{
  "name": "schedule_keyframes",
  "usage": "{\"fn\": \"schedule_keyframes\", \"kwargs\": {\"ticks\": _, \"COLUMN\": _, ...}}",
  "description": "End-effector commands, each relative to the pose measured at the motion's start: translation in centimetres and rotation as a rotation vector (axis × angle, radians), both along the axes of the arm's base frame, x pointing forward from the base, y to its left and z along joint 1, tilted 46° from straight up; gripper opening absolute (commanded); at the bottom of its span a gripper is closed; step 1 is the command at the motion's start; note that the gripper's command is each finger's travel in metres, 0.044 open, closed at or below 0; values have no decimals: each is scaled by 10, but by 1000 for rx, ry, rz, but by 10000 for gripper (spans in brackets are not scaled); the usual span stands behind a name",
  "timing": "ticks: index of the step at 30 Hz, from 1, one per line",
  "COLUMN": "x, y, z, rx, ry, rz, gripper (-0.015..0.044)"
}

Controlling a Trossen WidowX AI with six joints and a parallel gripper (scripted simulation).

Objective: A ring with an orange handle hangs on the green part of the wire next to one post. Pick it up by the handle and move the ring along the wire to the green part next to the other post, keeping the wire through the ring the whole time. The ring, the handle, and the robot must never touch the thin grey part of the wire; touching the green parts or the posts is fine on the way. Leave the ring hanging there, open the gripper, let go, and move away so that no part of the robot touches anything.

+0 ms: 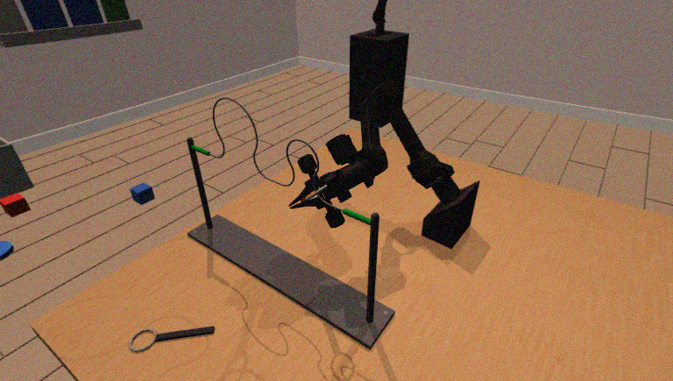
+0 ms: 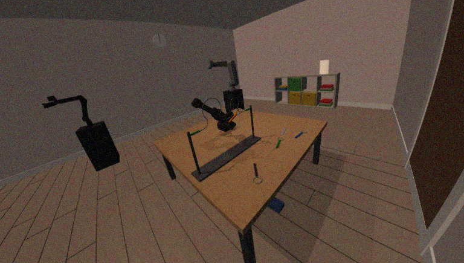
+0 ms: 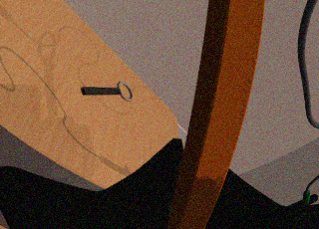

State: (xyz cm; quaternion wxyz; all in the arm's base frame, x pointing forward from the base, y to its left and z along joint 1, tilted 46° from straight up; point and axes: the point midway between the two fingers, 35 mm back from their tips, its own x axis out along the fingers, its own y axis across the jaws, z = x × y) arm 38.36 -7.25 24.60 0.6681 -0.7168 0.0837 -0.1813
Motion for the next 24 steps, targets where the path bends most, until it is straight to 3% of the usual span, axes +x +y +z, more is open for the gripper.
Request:
{"fn": "schedule_keyframes", "kwargs": {"ticks": 1, "x": 0, "y": -1, "z": -12, "rx": 40, "ry": 17, "rz": -1, "gripper": -150}}
{"fn": "schedule_keyframes", "kwargs": {"ticks": 24, "x": -1, "y": 1, "z": -37, "rx": 199, "ry": 24, "rz": -2, "gripper": -150}}
